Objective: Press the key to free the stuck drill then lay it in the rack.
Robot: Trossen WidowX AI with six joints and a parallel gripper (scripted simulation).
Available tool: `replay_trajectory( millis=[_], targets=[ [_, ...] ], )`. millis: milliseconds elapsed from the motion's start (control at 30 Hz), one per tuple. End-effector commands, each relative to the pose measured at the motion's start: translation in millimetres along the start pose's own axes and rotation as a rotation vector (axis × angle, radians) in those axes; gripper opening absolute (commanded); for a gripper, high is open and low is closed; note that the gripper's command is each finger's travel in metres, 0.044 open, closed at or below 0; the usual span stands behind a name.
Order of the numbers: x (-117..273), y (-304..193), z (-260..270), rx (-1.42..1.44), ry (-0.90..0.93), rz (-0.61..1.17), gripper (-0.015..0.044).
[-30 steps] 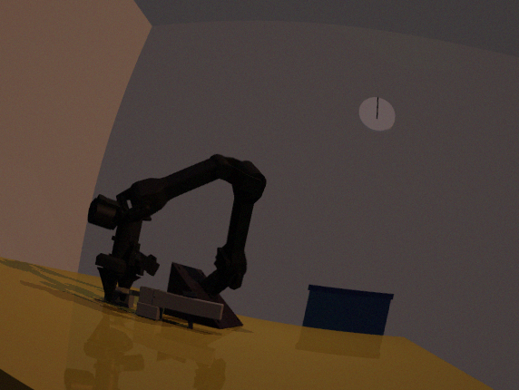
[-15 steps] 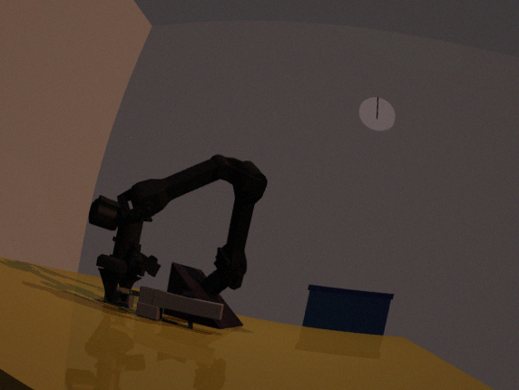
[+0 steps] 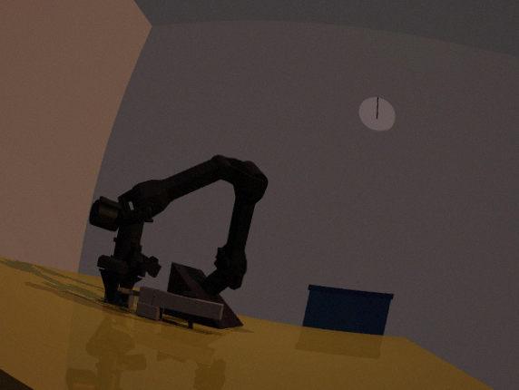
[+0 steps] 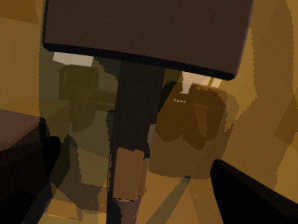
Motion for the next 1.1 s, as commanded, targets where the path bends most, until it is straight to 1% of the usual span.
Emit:
replay_trajectory(
  millis=[0,467,967,1067],
  targets=[
    [-1.6,0.8,2.3,-0.008,0.002,-0.006,0.044],
    [-2.8,1.8,4.2,-0.008,0.002,-0.006,0.044],
    [-1.3,1.1,1.9,0.0,0.0,0.0,0.0046],
    [-1.3,1.1,1.9,0.0,0.0,0.0,0.0026]
  ],
)
Point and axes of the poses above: the point midway between the two fingers, 35 mm back from their tips, its own x axis back along the fingers, its own z axis across the jaws, y = z × x, the point moved 9 cm from there along x, back along the fingers, and after that the axes turned 14 degrees about -x, right-handed, at the moved point
